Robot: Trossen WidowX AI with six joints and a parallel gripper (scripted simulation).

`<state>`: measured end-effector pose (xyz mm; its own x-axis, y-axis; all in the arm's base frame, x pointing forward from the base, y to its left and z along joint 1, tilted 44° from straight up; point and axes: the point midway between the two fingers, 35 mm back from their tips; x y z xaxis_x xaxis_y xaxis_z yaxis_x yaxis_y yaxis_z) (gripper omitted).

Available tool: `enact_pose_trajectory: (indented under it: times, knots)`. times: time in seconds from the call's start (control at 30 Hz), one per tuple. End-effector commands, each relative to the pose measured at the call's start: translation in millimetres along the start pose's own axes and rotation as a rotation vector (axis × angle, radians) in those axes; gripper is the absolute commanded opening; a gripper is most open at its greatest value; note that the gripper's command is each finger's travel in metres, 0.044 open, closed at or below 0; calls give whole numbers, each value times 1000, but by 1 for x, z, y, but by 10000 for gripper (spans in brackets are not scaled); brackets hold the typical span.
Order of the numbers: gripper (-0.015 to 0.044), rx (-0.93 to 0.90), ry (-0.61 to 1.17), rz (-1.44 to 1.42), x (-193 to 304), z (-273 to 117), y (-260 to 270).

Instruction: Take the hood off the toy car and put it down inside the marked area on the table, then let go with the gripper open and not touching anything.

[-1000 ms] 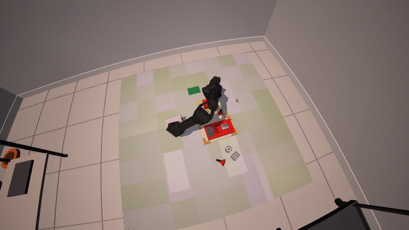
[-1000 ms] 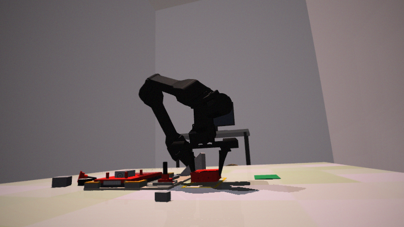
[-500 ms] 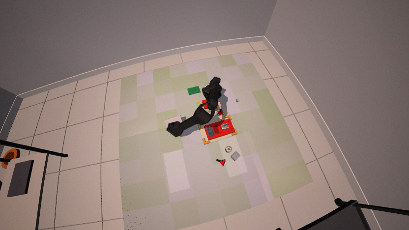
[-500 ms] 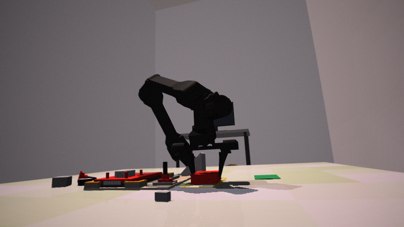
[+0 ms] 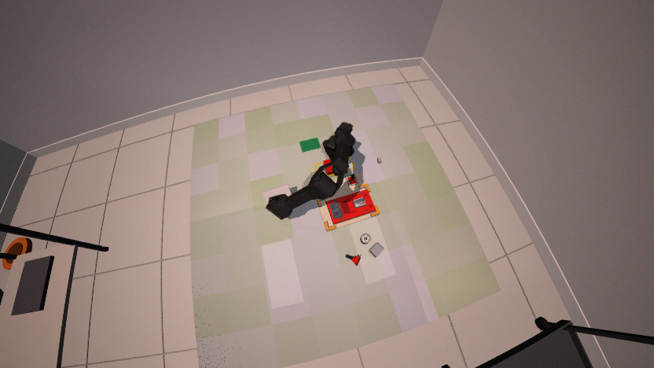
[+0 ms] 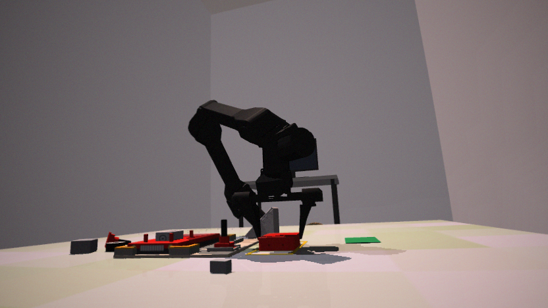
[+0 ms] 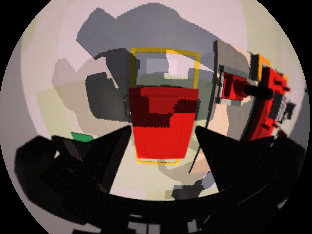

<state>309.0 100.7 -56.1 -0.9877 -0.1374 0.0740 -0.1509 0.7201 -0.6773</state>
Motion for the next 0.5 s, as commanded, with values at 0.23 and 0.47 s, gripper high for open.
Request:
enact_pose_trajectory:
  times: [0.23,0.47]
  knots:
    - [440,-3,-18,5,1,-69,2]
    - [440,-3,-18,5,1,-69,2]
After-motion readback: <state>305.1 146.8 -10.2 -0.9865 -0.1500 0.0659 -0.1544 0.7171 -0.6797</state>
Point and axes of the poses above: the point midway between the two fingers, 35 mm back from their tips, its own z axis out along the fingers, its own y axis across the jaws, x = y × z, and after that the axes turned 10 degrees about -z, right-handed
